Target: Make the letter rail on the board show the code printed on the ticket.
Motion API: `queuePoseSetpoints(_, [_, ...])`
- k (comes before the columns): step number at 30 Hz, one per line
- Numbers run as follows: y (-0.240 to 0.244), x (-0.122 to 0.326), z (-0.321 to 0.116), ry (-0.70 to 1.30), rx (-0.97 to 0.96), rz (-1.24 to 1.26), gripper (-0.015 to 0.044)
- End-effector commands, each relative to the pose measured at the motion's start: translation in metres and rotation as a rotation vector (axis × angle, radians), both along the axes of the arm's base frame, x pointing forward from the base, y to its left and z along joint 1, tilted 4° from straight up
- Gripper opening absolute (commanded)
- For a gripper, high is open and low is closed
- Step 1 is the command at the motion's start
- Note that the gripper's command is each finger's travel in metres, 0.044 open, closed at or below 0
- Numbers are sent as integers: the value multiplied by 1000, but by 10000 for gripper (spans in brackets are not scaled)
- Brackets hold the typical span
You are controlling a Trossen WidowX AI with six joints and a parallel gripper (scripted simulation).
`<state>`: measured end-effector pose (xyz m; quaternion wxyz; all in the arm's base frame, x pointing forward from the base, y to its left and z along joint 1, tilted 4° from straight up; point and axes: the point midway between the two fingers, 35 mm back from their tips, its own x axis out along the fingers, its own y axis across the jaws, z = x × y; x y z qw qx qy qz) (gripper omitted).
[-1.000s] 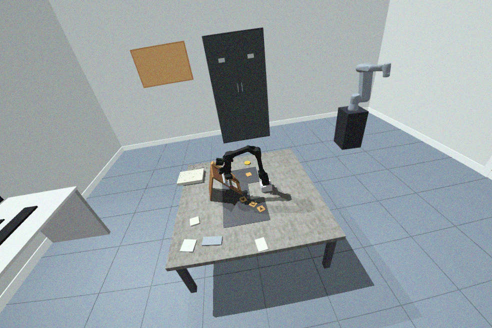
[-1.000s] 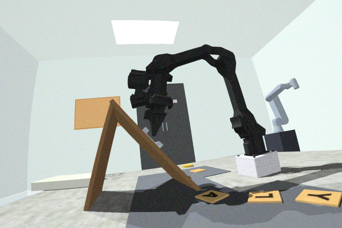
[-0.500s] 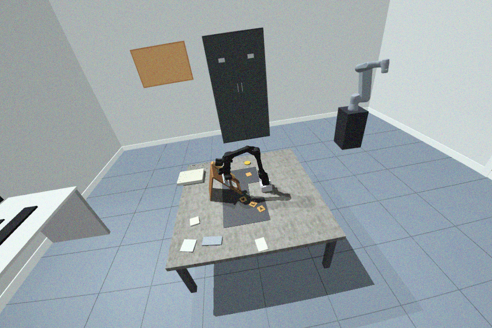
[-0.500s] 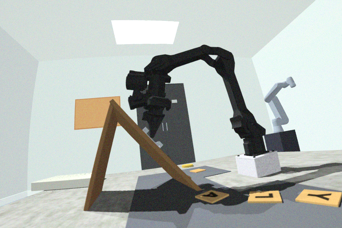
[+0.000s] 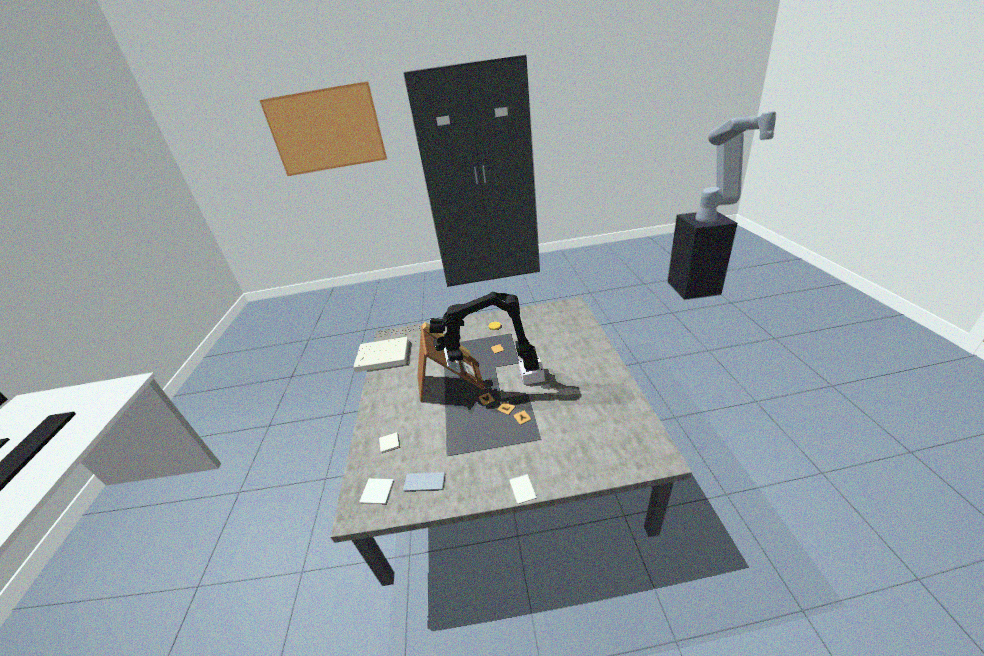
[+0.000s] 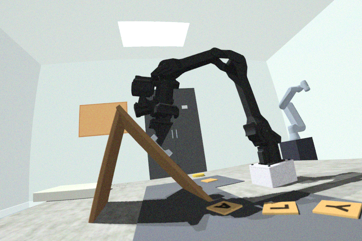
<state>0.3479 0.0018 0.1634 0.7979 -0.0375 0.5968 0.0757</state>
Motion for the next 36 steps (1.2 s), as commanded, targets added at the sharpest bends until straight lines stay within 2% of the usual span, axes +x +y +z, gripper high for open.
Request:
queuePoseSetpoints(1, [-1, 1, 0, -2, -3, -5, 0])
queuePoseSetpoints(36, [-13, 2, 1, -2, -4, -5, 0])
